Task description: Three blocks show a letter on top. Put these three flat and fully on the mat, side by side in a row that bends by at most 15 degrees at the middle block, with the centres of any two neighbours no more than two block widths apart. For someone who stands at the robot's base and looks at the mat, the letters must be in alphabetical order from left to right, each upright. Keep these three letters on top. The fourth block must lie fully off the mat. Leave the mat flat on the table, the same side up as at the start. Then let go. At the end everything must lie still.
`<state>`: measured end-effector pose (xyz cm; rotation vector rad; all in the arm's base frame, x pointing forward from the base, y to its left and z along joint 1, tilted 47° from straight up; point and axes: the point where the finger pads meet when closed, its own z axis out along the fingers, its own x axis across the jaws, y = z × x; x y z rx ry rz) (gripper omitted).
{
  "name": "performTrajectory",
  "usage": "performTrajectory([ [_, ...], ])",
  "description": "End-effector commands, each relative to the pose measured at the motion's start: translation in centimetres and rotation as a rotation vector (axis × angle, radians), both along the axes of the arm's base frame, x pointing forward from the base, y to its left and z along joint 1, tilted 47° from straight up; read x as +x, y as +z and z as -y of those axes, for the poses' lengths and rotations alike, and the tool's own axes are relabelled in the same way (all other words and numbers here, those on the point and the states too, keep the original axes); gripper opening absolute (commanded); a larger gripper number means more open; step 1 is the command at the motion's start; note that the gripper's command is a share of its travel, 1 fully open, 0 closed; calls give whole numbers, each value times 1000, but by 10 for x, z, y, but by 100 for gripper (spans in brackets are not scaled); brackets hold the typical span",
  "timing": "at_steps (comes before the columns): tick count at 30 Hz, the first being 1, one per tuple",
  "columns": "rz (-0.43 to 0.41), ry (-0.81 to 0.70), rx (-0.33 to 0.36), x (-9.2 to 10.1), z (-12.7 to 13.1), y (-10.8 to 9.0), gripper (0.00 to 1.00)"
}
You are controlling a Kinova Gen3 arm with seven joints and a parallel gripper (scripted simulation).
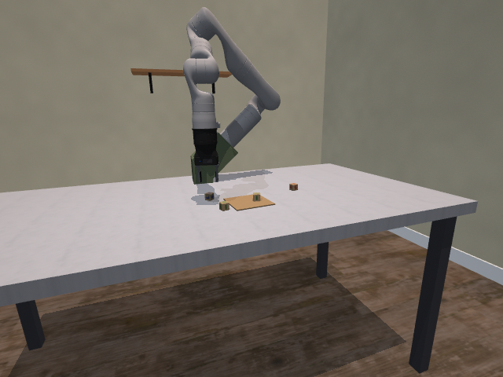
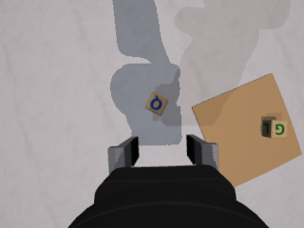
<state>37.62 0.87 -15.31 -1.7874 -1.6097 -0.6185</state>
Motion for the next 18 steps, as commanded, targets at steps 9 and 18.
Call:
performTrajectory([
  [9, -1, -5, 3, -12, 4, 0, 100],
  [18, -1, -5, 4, -16, 4, 0, 100],
])
